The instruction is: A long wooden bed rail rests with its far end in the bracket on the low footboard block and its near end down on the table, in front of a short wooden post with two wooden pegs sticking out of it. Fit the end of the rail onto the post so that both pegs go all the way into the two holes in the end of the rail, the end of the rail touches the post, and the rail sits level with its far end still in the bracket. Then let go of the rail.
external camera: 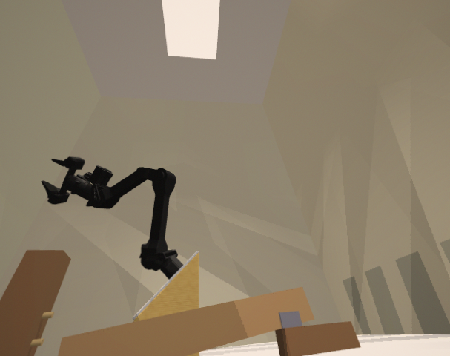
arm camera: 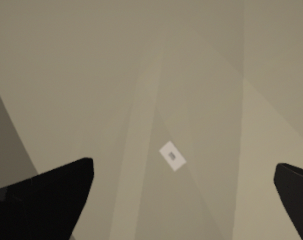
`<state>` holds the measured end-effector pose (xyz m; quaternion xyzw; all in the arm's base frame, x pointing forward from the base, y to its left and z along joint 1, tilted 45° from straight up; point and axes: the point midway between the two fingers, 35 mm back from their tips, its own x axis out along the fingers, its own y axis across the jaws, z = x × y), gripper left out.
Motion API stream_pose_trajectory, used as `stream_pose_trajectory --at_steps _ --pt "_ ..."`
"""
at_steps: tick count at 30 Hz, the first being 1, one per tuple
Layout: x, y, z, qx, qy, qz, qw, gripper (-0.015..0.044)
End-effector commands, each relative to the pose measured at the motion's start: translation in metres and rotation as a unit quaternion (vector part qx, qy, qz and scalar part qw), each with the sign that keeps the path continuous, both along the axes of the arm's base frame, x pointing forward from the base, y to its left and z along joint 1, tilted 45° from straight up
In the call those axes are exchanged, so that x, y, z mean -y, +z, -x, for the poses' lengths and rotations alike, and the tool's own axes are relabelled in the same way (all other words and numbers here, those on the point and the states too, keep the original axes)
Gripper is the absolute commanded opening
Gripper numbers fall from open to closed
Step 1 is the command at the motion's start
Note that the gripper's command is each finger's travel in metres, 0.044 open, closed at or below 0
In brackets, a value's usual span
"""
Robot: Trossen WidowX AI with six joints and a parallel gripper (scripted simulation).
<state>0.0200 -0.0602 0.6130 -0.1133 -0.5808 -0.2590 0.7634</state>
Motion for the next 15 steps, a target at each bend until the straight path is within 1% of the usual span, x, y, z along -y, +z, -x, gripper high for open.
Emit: stream_pose_trajectory --at_steps 1,9,15 --pt "0.031 -0.005 0.010 0.020 -0.012 -0.035 0.999 0.0440" --pt "0.087 -0.019 0.011 0.029 -0.032 -0.106 0.993 0.0440" --pt "0.141 -0.044 -0.008 0.005 -0.053 -0.183 0.982 0.0440"
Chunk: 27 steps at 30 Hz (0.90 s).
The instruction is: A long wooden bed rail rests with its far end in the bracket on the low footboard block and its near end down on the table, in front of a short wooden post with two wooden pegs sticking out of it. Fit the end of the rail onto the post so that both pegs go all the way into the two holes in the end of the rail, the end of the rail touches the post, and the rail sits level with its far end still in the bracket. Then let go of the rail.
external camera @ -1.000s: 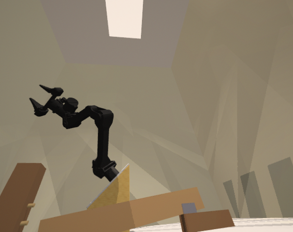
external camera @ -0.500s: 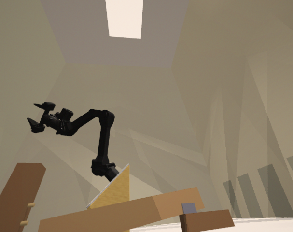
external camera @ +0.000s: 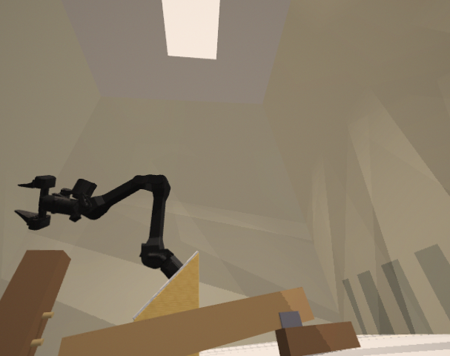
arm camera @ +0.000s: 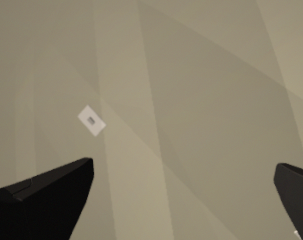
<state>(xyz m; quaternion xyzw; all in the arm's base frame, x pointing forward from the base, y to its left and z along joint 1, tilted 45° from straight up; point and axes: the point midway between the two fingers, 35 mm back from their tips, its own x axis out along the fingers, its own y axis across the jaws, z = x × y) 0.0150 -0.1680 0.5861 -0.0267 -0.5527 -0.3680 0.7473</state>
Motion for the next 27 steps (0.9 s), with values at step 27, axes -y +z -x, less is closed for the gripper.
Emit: stream_pose_trajectory --at_steps 27 --pt "0.103 -0.212 -0.249 -0.481 -0.030 -0.238 0.844 0.0440"
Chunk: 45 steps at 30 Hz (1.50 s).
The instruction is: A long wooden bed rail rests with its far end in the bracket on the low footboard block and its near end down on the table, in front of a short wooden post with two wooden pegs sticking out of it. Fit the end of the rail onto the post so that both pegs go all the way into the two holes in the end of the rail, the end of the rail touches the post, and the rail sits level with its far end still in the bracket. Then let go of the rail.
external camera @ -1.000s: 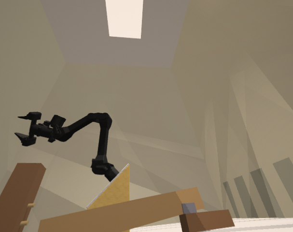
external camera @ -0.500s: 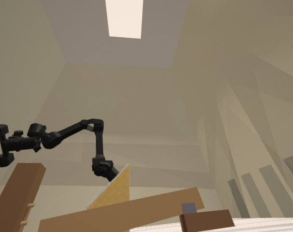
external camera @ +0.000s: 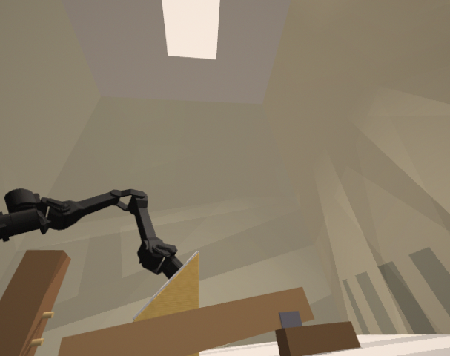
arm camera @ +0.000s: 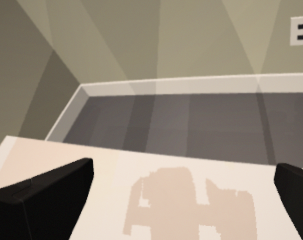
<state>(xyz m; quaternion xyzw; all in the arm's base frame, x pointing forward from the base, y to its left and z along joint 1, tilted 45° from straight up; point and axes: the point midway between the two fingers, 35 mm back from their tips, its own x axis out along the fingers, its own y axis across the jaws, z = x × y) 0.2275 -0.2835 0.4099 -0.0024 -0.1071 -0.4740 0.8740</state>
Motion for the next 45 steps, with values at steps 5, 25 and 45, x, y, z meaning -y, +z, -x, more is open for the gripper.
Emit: stream_pose_trajectory --at_steps 5,25,45 --pt "-0.044 -0.087 -0.087 -0.246 0.074 0.004 0.966 0.0440" --pt "-0.210 -0.290 -0.144 -0.710 0.281 0.207 0.612 0.0440" --pt "-0.217 -0.390 -0.044 -0.862 0.307 0.401 -0.040 0.0440"
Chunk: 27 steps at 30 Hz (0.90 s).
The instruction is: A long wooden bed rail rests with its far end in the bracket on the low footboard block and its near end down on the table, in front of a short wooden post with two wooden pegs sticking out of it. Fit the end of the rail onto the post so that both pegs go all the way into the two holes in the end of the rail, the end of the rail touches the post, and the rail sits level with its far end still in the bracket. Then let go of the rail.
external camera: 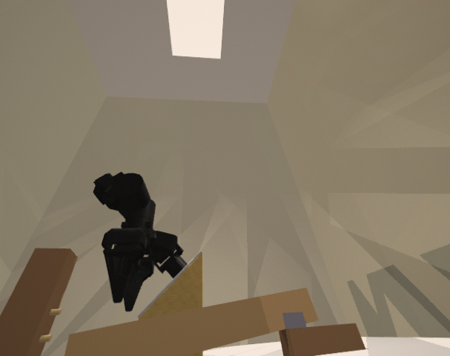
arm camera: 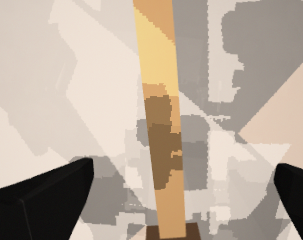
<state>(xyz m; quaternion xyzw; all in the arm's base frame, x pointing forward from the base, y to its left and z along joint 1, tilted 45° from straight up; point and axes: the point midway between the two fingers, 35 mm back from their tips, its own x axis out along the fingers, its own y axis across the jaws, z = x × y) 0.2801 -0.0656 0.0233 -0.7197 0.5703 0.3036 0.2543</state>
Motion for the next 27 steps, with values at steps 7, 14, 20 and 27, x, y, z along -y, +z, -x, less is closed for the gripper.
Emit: stream_pose_trajectory --at_steps 7,14,20,27 --pt "0.001 -0.003 0.008 -0.048 0.030 0.022 0.998 0.0440" --pt "0.006 -0.009 0.006 -0.048 0.030 0.022 0.998 0.0440" --pt "0.012 -0.016 0.004 -0.048 0.030 0.021 0.998 0.0440" --pt "0.020 -0.024 0.002 -0.048 0.030 0.021 0.998 0.0440"
